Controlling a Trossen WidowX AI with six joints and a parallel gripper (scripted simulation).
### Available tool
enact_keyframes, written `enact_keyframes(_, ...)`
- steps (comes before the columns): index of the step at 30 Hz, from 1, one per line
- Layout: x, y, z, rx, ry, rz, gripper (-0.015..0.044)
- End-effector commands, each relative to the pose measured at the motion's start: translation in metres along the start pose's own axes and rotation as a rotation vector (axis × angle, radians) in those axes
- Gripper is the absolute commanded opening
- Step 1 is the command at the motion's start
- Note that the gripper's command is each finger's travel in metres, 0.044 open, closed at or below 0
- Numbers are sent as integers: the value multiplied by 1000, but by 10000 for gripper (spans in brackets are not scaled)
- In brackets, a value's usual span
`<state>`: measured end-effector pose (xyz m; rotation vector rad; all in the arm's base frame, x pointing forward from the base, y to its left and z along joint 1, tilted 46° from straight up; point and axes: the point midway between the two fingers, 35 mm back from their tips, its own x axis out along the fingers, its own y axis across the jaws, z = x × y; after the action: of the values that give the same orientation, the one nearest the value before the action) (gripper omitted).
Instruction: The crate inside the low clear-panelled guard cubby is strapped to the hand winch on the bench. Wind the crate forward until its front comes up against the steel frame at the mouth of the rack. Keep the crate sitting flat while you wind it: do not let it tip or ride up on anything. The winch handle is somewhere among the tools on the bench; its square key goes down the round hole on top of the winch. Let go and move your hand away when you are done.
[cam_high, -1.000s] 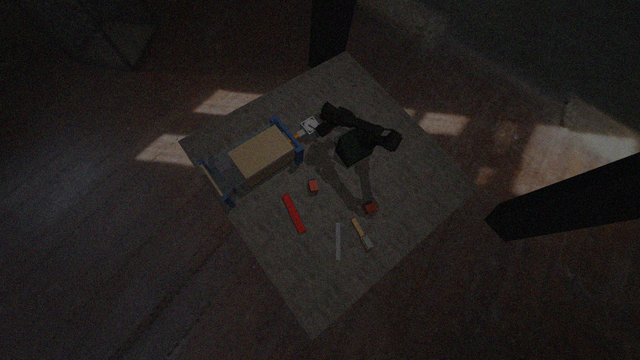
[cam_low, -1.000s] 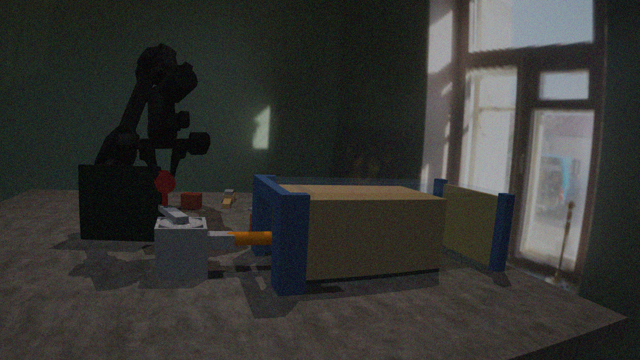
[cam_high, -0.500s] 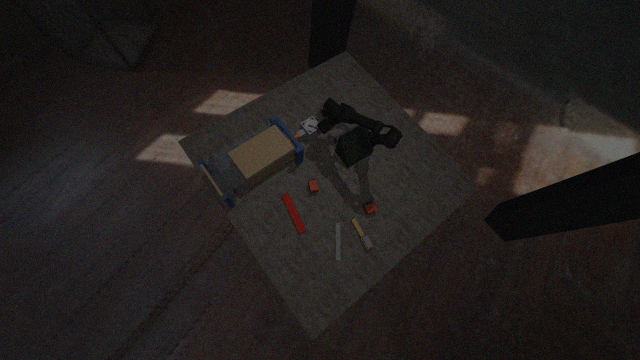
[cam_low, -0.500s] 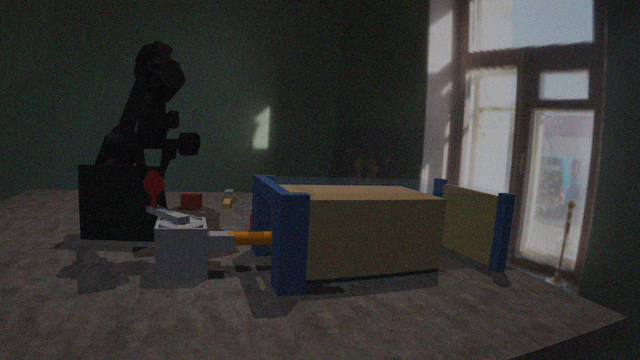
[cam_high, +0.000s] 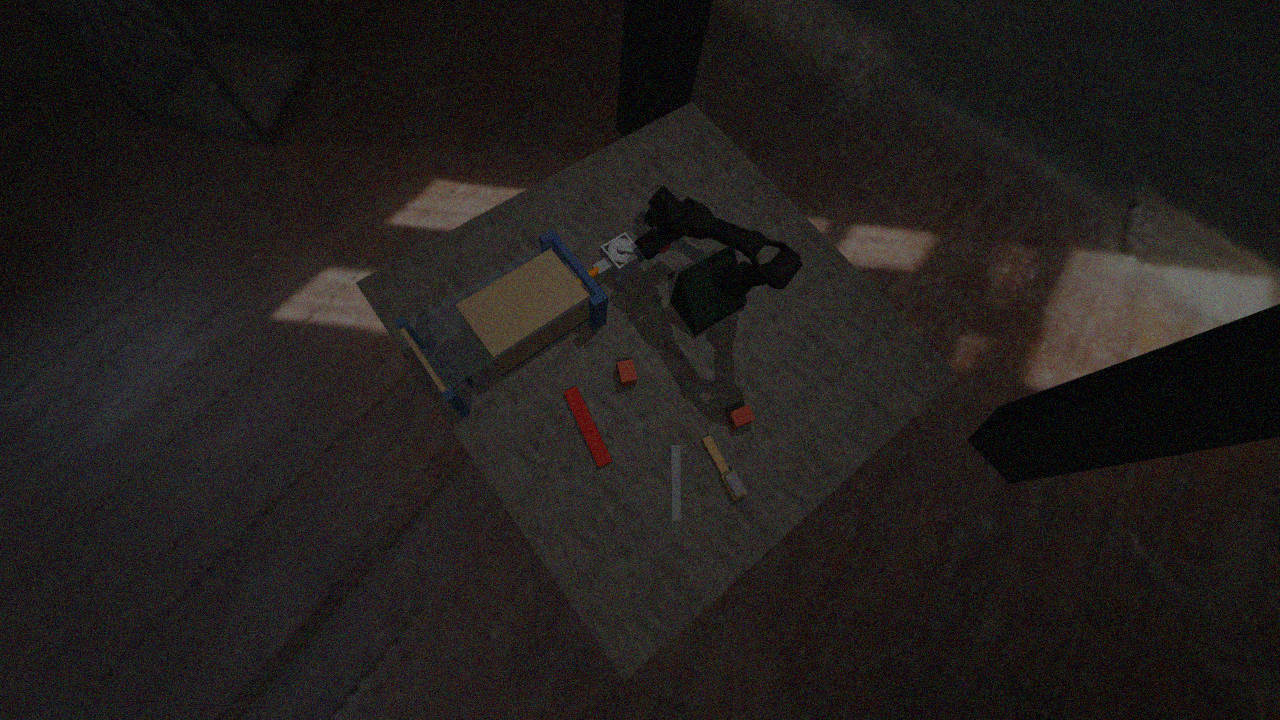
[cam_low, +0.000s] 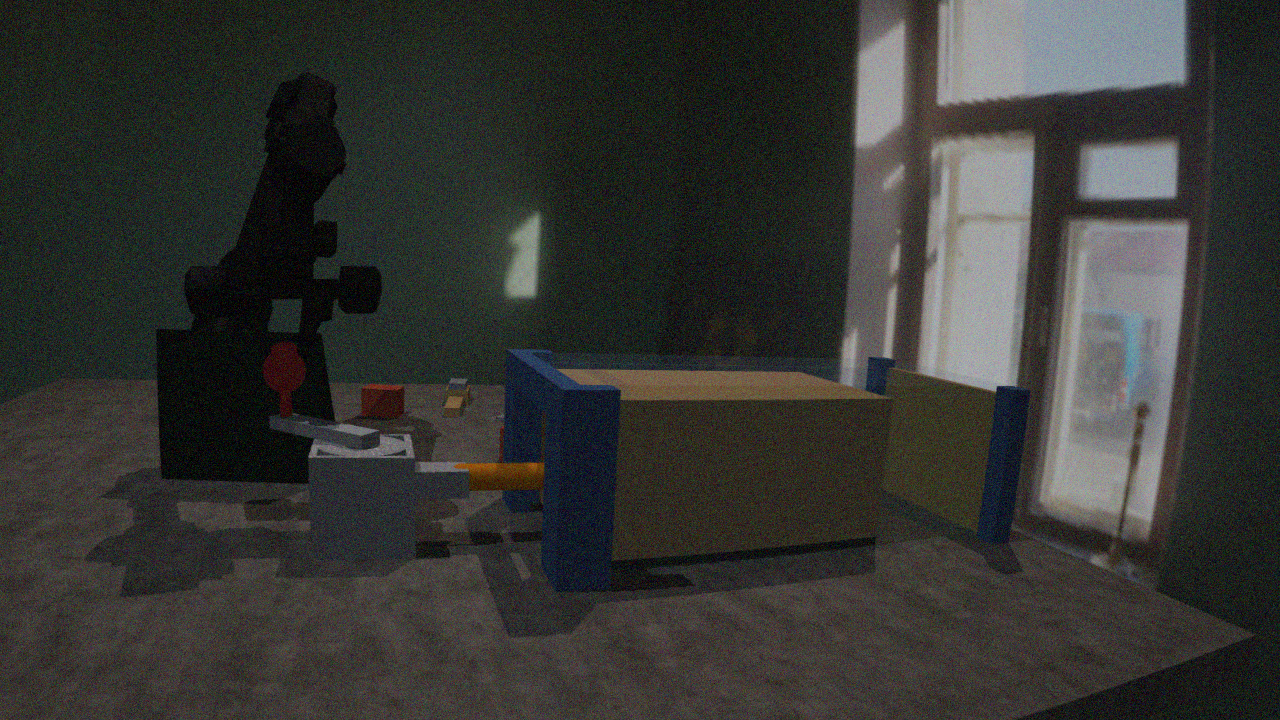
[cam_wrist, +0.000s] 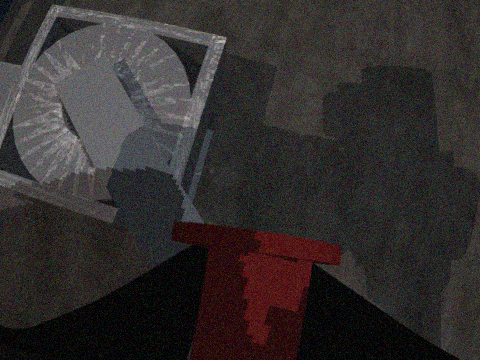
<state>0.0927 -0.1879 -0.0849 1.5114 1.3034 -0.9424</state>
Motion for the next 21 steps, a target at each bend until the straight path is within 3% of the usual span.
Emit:
enact_keyframes(1,12,-7,2,-10,21,-19,0)
enact_keyframes(21,21,-21,22,-10,19,-20,0)
